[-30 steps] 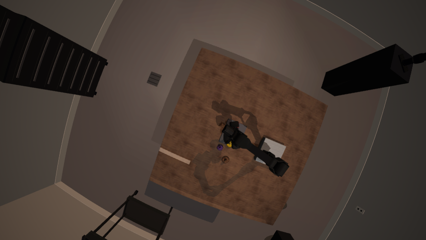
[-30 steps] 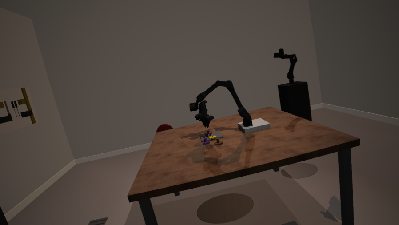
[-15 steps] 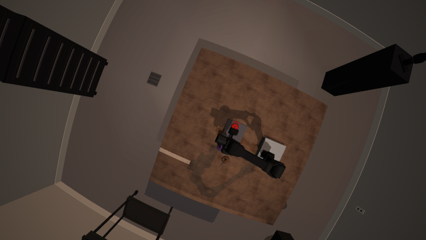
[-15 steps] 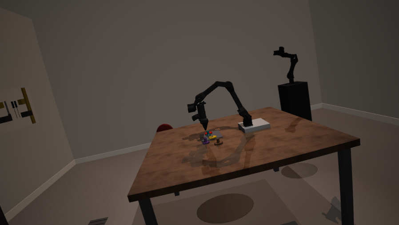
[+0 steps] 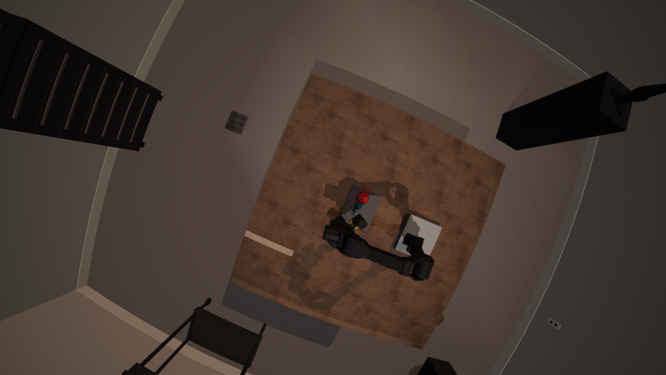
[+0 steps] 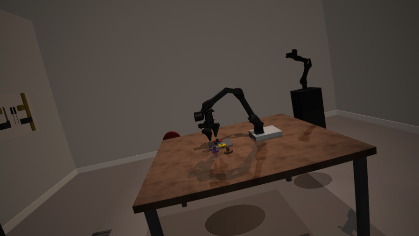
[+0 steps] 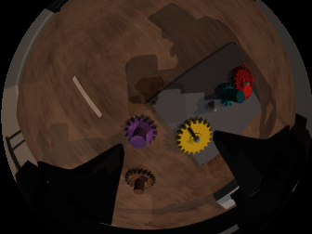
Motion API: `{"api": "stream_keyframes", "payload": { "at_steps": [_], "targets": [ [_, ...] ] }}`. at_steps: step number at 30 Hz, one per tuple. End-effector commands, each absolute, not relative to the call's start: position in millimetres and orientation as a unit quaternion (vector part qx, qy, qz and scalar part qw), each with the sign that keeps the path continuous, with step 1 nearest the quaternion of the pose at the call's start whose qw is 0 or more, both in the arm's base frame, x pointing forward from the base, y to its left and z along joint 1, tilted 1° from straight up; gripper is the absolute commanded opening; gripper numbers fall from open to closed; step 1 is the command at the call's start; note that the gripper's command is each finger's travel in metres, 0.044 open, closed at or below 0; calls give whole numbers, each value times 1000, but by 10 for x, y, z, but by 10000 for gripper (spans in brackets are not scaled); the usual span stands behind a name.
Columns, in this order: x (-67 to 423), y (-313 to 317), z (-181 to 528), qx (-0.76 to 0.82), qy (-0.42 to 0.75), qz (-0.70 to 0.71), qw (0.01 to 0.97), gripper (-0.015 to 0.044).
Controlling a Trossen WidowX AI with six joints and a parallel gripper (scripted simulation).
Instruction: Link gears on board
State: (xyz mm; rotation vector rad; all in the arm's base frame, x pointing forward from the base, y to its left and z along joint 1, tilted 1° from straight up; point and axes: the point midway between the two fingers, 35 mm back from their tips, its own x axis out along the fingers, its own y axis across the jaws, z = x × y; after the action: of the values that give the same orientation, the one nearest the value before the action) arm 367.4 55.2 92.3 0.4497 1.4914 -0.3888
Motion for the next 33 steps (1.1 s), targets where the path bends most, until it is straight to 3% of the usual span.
{"api": "stream_keyframes", "payload": {
  "at_steps": [1,33],
  "targets": [
    [3709,991,885,328,629,-300,638,440],
    [3724,999,566,328,629,-300,638,440]
  ]
}}
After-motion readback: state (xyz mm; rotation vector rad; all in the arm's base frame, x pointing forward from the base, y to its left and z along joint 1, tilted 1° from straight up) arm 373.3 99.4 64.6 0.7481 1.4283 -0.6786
